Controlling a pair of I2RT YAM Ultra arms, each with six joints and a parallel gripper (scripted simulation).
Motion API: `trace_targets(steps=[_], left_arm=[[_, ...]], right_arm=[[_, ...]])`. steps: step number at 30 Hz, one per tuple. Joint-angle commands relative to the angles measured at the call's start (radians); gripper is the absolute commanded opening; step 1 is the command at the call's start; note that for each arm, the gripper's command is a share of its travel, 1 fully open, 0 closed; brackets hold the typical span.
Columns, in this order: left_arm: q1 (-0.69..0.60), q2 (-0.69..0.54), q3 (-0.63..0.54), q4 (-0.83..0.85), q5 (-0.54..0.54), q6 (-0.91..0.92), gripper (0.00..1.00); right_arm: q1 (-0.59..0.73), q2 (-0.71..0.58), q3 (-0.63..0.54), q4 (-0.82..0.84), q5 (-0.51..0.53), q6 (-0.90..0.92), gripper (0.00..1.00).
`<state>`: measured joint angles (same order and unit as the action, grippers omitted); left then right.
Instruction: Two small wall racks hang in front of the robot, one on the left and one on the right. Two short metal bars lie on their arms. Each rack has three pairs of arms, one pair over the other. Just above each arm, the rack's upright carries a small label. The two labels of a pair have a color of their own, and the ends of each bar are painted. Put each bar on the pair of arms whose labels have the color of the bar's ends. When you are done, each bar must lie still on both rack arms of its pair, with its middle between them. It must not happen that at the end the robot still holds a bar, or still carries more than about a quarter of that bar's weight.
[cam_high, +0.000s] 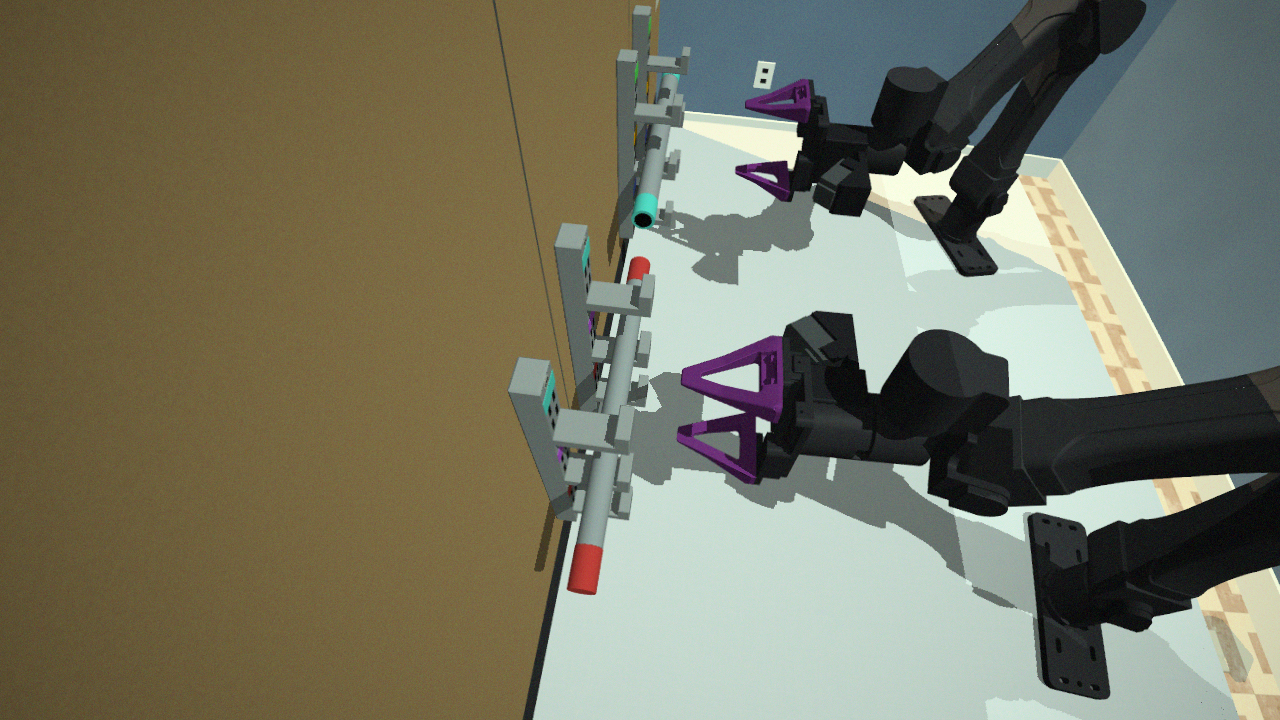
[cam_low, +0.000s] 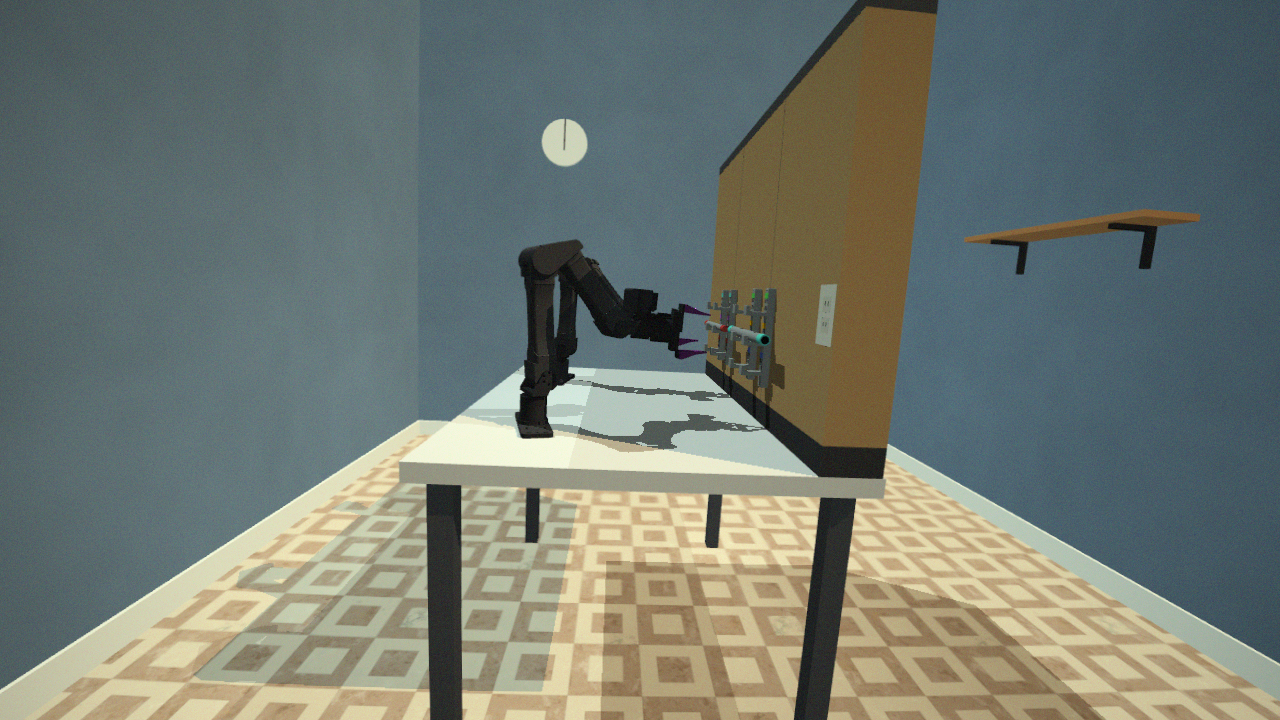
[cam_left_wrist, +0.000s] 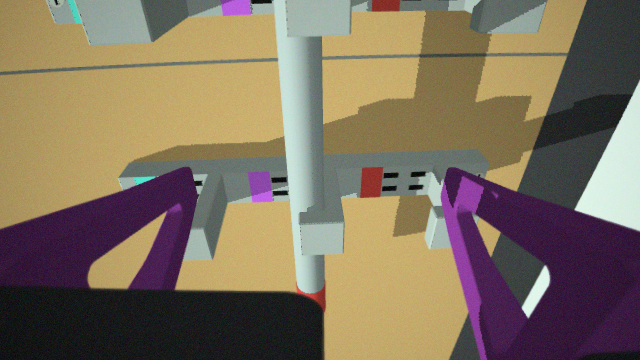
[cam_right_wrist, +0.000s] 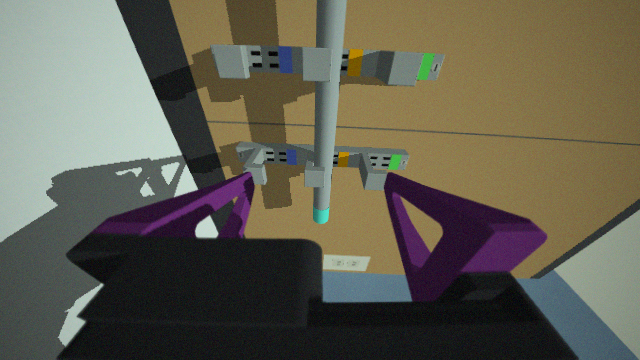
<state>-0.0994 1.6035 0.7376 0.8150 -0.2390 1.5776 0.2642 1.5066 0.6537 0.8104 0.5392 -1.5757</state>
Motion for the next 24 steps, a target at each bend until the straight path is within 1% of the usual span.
trace_targets(steps=[1,13,24], left_arm=[[0.011,0.002,0.038,0.015,0.007,-0.006,1.0],[0.011,-0.005,0.048,-0.001,0.006,-0.007,1.0],[0.019,0.032,0.084,-0.001,0.014,-0.007,1.0]], right_arm=[[0.009,0.001,0.004,0.039,0.005,0.006,1.0],[0.009,0.001,0.004,0.039,0.005,0.006,1.0],[0.009,0.001,0.004,0.039,0.005,0.006,1.0]])
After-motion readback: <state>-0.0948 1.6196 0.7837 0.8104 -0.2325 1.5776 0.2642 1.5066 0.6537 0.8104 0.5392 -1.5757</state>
